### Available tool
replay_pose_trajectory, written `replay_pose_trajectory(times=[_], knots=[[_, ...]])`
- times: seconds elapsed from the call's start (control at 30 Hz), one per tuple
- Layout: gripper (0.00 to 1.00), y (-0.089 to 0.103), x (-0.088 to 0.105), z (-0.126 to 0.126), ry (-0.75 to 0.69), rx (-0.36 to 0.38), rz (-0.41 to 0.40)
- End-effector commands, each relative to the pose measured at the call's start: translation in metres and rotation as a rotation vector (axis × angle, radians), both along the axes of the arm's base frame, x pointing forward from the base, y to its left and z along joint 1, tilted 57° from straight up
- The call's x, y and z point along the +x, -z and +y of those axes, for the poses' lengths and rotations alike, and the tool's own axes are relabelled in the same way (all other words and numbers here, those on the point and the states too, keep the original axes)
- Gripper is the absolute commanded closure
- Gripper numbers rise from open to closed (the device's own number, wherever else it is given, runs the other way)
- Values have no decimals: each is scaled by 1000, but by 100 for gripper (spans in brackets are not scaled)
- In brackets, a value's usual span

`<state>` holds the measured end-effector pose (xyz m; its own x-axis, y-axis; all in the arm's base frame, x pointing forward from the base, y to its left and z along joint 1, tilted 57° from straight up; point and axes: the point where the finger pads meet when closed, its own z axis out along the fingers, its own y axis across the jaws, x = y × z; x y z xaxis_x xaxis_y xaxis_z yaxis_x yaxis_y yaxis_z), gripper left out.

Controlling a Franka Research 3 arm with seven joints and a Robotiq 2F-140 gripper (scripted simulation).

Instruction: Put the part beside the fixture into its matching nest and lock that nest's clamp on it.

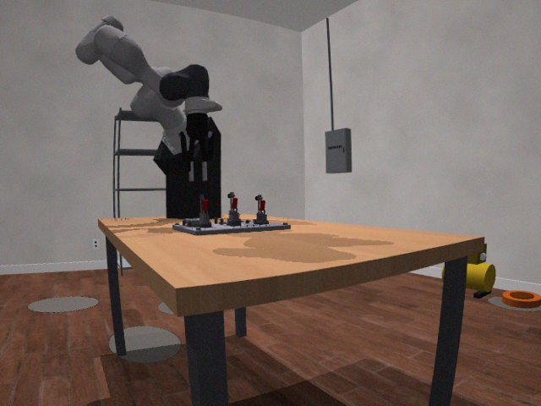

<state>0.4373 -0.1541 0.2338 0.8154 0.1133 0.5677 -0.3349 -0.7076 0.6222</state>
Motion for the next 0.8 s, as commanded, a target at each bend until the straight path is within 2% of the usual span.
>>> replay_pose_trajectory(times=[0.0,0.4,0.77], knots=[[72,-8,-13,4,3,-31,53],[72,-12,-10,5,3,-31,53],[72,-32,23,10,3,-31,53]])
